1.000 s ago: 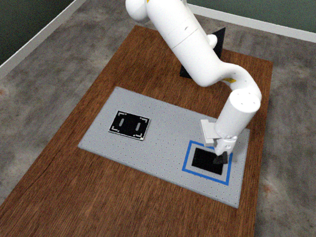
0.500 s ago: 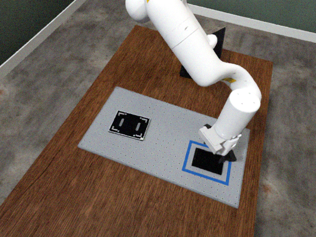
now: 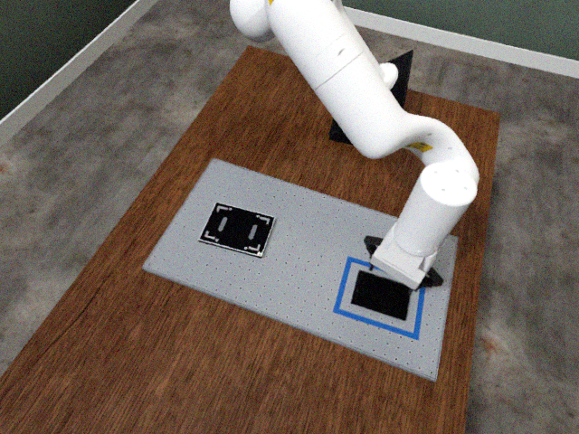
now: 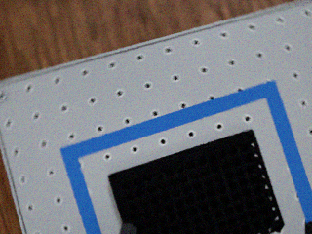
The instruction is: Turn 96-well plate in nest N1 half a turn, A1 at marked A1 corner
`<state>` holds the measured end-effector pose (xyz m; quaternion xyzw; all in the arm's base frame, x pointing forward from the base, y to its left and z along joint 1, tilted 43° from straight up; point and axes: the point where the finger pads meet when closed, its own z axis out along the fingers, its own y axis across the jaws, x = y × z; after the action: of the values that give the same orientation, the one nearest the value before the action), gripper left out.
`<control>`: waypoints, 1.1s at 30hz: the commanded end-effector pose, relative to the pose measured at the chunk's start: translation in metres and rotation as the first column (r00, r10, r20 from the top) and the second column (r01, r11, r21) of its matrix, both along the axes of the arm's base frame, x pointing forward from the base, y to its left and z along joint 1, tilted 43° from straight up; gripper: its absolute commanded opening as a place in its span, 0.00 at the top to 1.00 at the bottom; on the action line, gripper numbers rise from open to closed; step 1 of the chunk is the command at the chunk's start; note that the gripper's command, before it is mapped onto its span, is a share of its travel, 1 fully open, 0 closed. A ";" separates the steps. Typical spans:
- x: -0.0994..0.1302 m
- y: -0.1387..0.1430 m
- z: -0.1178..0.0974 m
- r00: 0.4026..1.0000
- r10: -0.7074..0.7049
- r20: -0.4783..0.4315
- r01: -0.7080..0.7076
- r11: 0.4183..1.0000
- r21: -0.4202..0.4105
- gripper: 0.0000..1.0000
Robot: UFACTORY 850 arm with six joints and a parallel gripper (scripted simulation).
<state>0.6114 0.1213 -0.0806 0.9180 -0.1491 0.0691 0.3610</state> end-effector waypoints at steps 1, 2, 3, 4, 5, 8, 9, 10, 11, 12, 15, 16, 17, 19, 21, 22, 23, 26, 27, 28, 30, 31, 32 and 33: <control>0.001 0.001 0.001 0.978 0.144 -0.154 -0.144 0.990 0.011 0.00; 0.001 0.001 0.001 0.970 0.168 -0.176 -0.168 0.986 0.015 0.00; 0.001 0.001 0.001 0.970 0.168 -0.176 -0.168 0.986 0.015 0.00; 0.001 0.001 0.001 0.970 0.168 -0.176 -0.168 0.986 0.015 0.00; 0.001 0.001 0.001 0.961 0.191 -0.198 -0.191 0.981 0.019 0.00; 0.001 0.001 0.001 0.960 0.194 -0.201 -0.194 0.981 0.019 0.00; 0.001 0.001 0.001 0.960 0.194 -0.201 -0.194 0.981 0.019 0.00; 0.001 -0.003 -0.003 0.950 0.217 -0.223 -0.217 0.976 0.024 0.00; 0.001 -0.006 -0.007 0.940 0.240 -0.244 -0.241 0.970 0.029 0.00; 0.001 -0.006 -0.007 0.928 0.263 -0.265 -0.263 0.964 0.034 0.00; 0.001 -0.006 -0.007 0.886 0.329 -0.327 -0.330 0.942 0.054 0.00; 0.001 -0.006 -0.007 0.870 0.351 -0.347 -0.352 0.934 0.062 0.00; 0.001 -0.006 -0.007 0.853 0.372 -0.367 -0.373 0.925 0.070 0.00; 0.001 -0.006 -0.007 0.816 0.412 -0.405 -0.414 0.906 0.087 0.00; 0.001 -0.006 -0.007 0.816 0.412 -0.405 -0.414 0.906 0.087 0.00; 0.001 -0.006 -0.007 0.796 0.432 -0.423 -0.434 0.896 0.097 0.00; 0.001 -0.006 -0.007 0.776 0.451 -0.441 -0.453 0.885 0.107 0.00; 0.001 -0.006 -0.007 0.709 0.505 -0.492 -0.509 0.850 0.139 0.00; 0.001 -0.006 -0.007 0.685 0.522 -0.508 -0.526 0.837 0.151 0.00; 0.001 -0.006 -0.007 0.660 0.538 -0.523 -0.543 0.824 0.163 0.00; 0.001 -0.006 -0.007 0.609 0.569 -0.553 -0.574 0.797 0.188 0.00; 0.001 -0.006 -0.007 0.582 0.584 -0.566 -0.589 0.783 0.201 0.00; 0.001 -0.006 -0.007 0.555 0.597 -0.579 -0.603 0.768 0.215 0.00; 0.001 -0.006 -0.007 0.527 0.610 -0.592 -0.617 0.753 0.228 0.00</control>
<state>0.6114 0.1145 -0.0879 0.8991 0.2376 -0.0846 0.3577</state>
